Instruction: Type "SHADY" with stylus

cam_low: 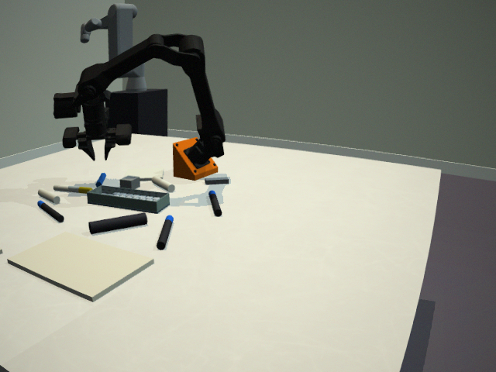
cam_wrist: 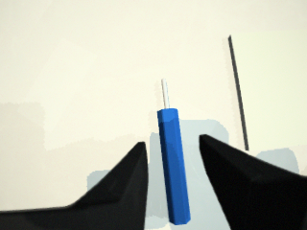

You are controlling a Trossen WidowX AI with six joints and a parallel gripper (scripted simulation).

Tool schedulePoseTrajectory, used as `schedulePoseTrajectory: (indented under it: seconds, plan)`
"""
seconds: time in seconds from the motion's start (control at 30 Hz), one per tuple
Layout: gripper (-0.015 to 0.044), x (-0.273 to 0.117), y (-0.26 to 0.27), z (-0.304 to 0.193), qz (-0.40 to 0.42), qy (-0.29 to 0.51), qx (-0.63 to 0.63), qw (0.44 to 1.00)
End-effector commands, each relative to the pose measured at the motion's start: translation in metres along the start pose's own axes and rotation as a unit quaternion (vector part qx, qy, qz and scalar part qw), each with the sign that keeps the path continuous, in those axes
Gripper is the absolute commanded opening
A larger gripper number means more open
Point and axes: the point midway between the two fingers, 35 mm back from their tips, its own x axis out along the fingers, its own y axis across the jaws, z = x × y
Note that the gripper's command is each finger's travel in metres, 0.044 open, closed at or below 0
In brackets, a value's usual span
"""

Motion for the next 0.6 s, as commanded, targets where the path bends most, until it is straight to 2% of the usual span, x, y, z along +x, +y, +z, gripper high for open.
schedulePoseTrajectory:
  seconds: [0.0,0.57]
  plan:
    - [0.0150,0.0045,-0.0023,-0.0006,-0.004,-0.001,0.002,1.000]
    - [0.0150,0.0121,-0.0026,-0.0045,-0.004,0.000,0.002,1.000]
